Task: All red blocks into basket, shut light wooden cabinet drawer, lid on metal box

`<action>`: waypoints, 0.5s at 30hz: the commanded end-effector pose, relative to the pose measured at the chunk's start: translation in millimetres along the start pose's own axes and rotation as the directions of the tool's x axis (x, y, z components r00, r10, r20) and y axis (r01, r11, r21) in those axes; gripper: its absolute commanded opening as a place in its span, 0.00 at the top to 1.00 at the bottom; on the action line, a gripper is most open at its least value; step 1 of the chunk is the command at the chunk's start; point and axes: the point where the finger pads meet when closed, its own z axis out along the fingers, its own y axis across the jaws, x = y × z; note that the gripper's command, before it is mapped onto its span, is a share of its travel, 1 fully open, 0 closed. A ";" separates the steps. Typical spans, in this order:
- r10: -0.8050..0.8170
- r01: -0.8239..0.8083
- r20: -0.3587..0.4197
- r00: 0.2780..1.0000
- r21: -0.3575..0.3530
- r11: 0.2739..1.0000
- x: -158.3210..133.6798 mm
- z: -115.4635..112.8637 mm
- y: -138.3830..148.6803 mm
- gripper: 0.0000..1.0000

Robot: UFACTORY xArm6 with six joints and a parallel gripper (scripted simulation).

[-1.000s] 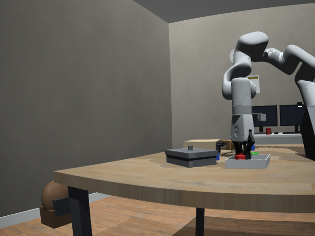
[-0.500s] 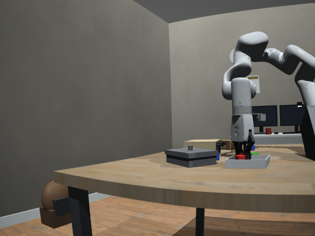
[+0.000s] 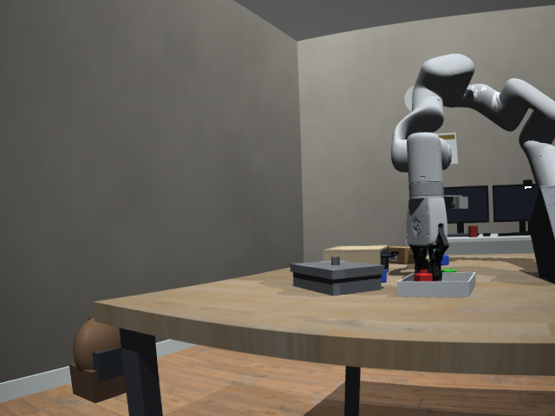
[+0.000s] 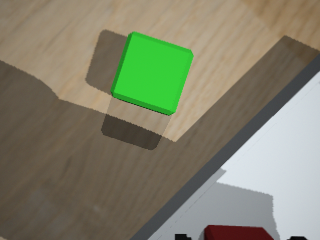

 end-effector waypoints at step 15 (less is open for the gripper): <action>0.001 -0.001 0.003 1.000 0.000 1.000 -1.0 -55.7 -0.3 0.52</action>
